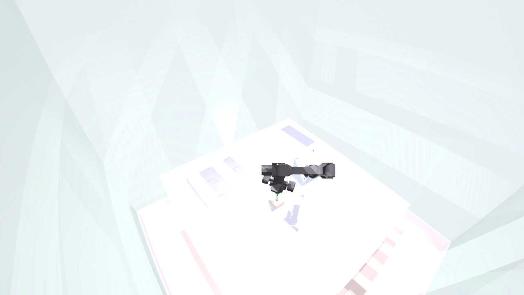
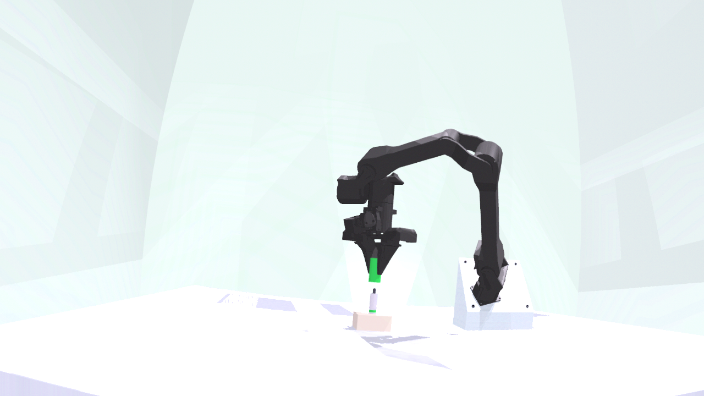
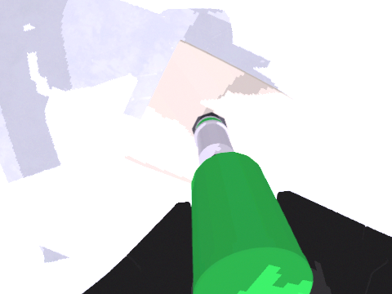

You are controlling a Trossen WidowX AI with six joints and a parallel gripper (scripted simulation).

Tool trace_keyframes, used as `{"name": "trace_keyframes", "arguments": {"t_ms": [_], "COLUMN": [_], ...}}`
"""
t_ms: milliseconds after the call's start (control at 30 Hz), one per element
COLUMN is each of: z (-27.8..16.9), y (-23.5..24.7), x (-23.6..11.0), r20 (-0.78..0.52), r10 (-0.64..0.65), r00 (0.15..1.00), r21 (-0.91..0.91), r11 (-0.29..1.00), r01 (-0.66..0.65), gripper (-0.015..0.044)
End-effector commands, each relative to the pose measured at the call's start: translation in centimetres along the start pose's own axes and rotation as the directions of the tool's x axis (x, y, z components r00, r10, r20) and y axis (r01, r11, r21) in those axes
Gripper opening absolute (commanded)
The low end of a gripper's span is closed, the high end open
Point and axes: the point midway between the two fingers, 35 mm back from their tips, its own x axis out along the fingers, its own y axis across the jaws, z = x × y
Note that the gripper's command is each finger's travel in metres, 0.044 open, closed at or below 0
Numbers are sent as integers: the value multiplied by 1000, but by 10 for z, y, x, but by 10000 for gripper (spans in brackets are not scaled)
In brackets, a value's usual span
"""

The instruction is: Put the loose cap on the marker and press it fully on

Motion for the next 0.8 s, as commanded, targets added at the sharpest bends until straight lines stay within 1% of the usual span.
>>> {"name": "trace_keyframes", "arguments": {"t_ms": [0, 767], "z": [-1, 0], "y": [1, 0], "x": [5, 42], "r20": [2, 3], "r10": [6, 5], "r00": [1000, 1000], "r21": [10, 10], "r11": [1000, 1000], "r01": [-6, -5], "gripper": [0, 0]}}
